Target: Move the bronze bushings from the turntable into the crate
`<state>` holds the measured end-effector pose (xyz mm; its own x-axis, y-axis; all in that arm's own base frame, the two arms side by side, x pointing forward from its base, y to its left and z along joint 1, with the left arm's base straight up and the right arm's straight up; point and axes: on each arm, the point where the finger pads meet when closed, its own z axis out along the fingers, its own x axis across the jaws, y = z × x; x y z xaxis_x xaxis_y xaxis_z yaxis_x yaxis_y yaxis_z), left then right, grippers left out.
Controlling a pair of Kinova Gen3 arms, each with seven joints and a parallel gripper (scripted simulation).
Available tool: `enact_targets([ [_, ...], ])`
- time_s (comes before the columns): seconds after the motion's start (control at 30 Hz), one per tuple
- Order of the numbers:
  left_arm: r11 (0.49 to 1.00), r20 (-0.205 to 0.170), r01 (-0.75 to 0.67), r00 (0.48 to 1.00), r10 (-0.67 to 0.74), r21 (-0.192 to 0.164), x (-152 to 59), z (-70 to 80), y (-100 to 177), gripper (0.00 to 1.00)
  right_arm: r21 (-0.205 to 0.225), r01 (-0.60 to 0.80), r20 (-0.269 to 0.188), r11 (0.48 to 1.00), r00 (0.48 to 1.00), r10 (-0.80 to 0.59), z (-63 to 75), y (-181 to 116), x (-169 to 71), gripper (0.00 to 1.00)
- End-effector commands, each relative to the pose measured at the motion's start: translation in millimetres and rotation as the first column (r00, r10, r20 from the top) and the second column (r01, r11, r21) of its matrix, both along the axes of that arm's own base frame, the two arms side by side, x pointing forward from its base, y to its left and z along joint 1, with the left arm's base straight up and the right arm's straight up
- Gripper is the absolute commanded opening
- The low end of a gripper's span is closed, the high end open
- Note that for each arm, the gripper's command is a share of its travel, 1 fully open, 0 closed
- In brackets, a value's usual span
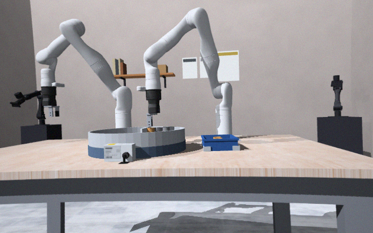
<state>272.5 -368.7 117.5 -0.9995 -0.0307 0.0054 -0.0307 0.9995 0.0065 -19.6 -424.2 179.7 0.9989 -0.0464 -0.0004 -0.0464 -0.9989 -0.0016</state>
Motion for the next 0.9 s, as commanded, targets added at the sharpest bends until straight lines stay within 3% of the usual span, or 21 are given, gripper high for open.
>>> enact_targets([
  [0.0,1.000,0.001,0.000,1.000,0.000,-0.001,0.3,0.7,-0.4,0.36,-0.002,0.000,0.000,1.000,1.000,0.000,0.6,-0.4,-0.1,1.00],
  [0.87,1.000,0.001,0.000,1.000,0.000,-0.001,0.3,-3.2,-0.4,0.36,-0.002,0.000,0.000,1.000,1.000,0.000,0.6,-0.4,-0.1,1.00],
])
